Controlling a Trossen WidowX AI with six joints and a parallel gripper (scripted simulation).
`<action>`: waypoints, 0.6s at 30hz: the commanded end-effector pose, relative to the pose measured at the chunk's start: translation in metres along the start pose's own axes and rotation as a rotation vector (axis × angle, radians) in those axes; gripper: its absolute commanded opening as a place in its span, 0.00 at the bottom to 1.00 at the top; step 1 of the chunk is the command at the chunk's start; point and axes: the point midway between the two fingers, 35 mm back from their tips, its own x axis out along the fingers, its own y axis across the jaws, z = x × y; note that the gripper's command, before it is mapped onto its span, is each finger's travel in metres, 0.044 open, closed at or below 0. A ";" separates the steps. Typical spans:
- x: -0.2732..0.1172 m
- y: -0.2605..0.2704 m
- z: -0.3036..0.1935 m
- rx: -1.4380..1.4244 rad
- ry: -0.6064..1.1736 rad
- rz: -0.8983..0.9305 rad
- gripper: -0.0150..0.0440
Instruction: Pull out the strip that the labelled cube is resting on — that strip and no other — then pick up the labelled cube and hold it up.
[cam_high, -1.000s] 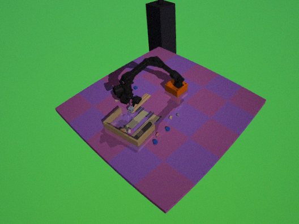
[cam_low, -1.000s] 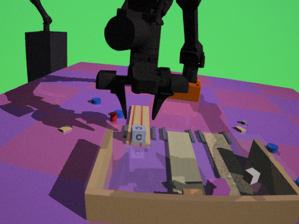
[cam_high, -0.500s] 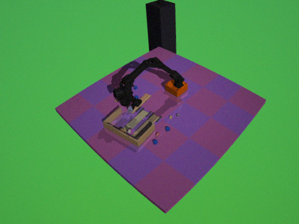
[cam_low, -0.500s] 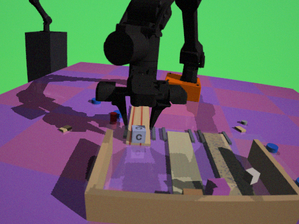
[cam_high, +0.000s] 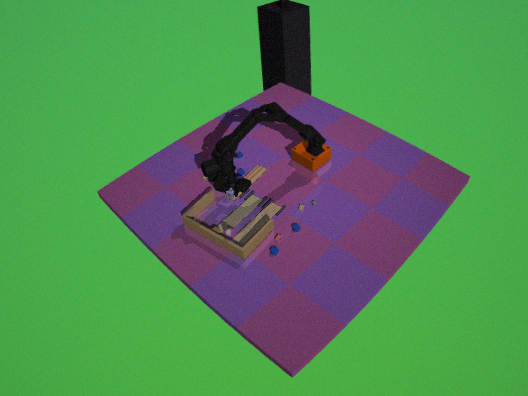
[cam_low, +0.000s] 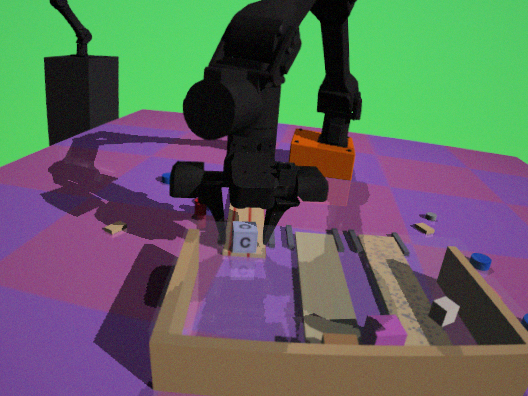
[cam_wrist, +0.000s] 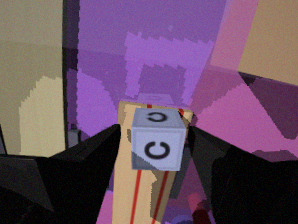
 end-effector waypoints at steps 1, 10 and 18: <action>0.000 0.000 0.000 0.000 -0.001 0.000 0.59; 0.000 0.000 0.000 0.000 -0.001 0.000 0.39; -0.016 0.009 -0.015 0.002 0.001 -0.001 0.25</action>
